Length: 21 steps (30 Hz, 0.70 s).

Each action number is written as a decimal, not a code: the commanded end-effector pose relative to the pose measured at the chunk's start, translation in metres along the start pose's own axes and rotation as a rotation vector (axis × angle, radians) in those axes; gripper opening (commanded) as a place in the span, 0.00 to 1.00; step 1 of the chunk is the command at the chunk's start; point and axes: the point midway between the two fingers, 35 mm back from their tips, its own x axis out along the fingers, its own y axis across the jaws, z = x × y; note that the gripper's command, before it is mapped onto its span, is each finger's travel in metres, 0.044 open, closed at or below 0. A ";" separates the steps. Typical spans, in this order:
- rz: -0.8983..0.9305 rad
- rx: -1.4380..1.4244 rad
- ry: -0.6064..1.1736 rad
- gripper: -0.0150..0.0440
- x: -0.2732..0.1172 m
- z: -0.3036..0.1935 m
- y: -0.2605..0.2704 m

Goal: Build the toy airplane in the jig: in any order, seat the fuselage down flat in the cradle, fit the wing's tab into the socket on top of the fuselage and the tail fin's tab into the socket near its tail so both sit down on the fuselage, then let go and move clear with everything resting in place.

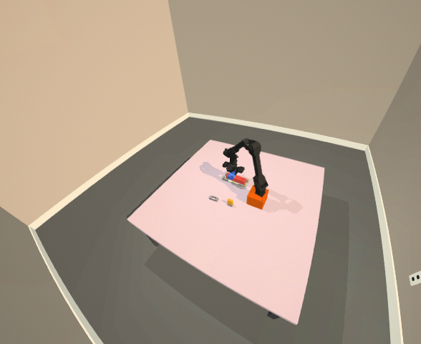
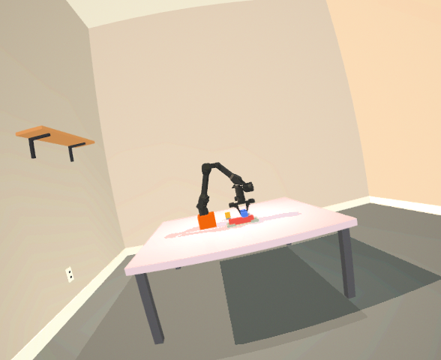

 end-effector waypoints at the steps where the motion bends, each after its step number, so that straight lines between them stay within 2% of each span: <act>1: 0.003 -0.005 0.000 0.59 0.002 0.000 0.001; 2: -0.001 0.000 0.001 0.61 0.000 0.000 0.000; 9: -0.001 0.000 0.001 0.53 0.000 0.000 0.000; 14: -0.001 0.000 0.001 0.31 0.000 0.000 0.000; 21: -0.001 0.000 0.001 0.62 0.000 0.000 0.000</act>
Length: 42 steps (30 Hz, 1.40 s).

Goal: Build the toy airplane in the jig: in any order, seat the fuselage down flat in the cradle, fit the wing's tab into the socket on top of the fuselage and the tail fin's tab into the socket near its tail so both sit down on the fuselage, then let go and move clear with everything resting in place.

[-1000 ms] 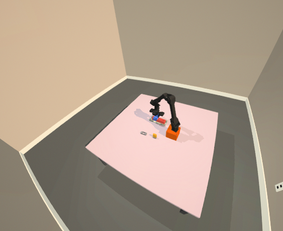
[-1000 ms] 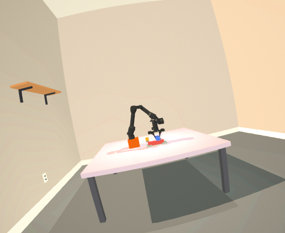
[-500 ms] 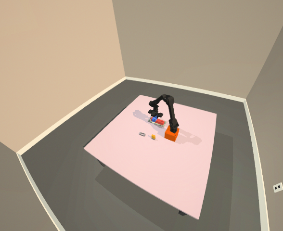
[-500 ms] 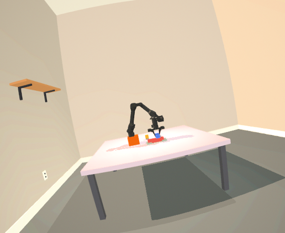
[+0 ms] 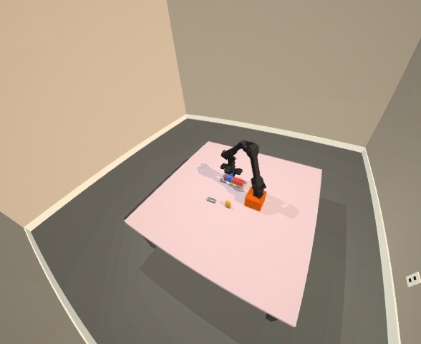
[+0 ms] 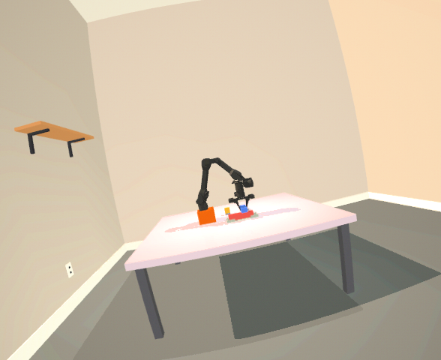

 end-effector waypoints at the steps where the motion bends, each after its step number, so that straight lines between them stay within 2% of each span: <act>1: 0.001 0.000 0.000 0.66 0.000 0.000 0.000; 9: 0.001 0.000 0.000 1.00 0.000 0.000 0.000; 15: 0.001 0.000 0.000 1.00 -0.003 0.000 0.000; 21: 0.005 -0.005 -0.001 1.00 -0.084 0.000 -0.001; 31: 0.005 0.010 0.000 1.00 -0.087 -0.002 -0.007; 42: 0.004 1.005 0.002 1.00 -0.088 -0.003 -0.008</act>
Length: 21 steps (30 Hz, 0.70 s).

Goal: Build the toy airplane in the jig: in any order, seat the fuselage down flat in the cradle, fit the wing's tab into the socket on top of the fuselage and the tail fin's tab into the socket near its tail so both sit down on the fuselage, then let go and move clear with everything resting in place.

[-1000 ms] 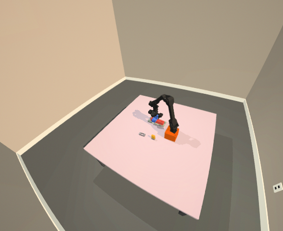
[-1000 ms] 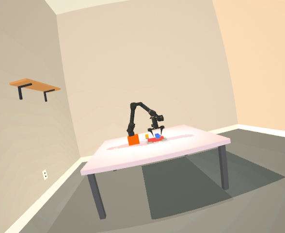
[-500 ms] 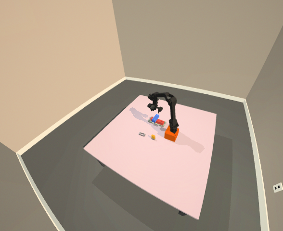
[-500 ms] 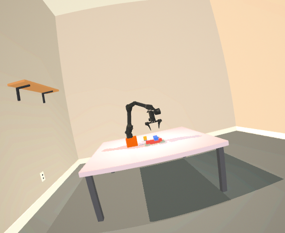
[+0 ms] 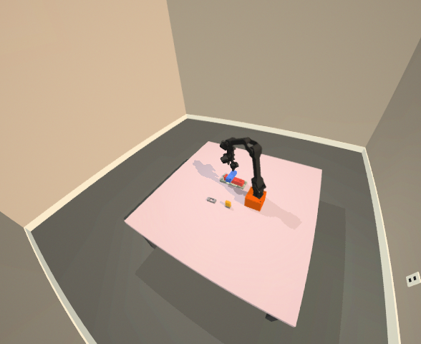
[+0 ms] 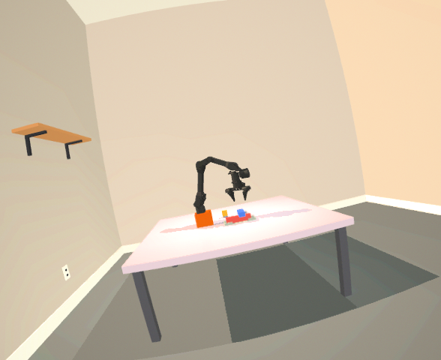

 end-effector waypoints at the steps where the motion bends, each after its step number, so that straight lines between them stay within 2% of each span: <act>1: 0.001 0.453 0.004 1.00 -0.001 0.000 0.000; 6: 0.000 0.867 0.004 1.00 -0.001 0.000 0.000; 17: 0.000 0.883 0.004 1.00 -0.001 0.000 0.000; 21: 0.002 0.883 0.001 1.00 -0.003 0.033 0.023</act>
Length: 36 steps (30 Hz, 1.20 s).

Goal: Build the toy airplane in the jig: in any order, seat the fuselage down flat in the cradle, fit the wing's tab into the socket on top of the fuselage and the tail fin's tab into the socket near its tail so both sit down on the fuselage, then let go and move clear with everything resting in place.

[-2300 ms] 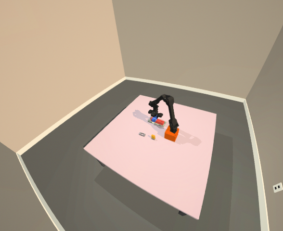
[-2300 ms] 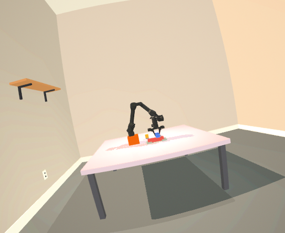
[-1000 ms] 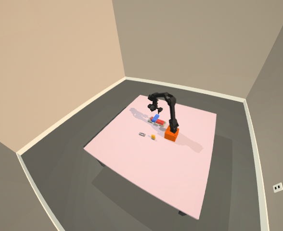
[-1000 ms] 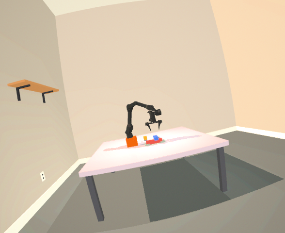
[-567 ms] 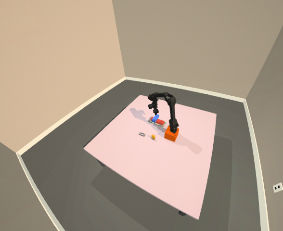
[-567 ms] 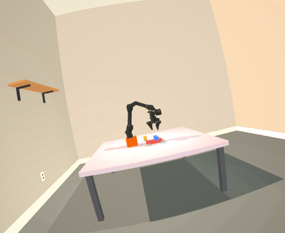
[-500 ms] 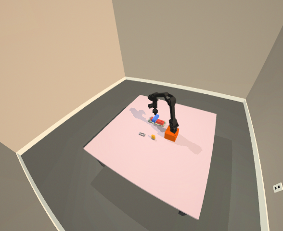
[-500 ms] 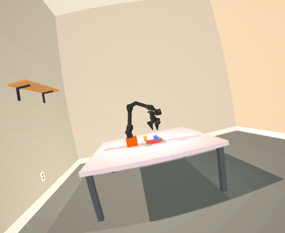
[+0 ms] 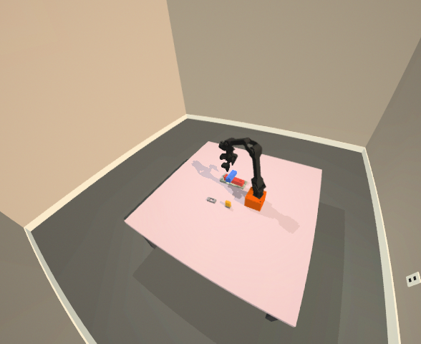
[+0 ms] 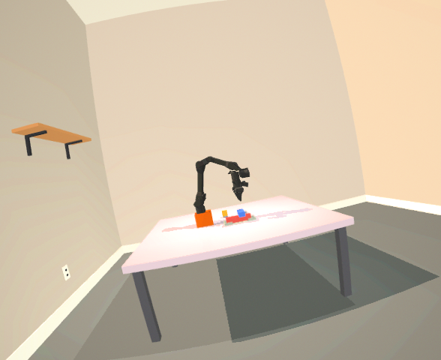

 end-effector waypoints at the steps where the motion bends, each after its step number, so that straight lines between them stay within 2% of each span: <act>1: 0.008 -0.016 0.004 1.00 0.000 0.001 0.046; 8: 0.019 -0.016 0.004 1.00 -0.002 -0.024 0.150; 17: 0.031 -0.016 0.014 1.00 0.001 -0.100 0.246; 23: 0.032 -0.016 0.017 1.00 0.005 -0.115 0.257; 28: 0.032 -0.016 0.017 1.00 0.058 -0.116 0.258; 36: 0.032 -0.016 0.017 1.00 0.075 -0.116 0.259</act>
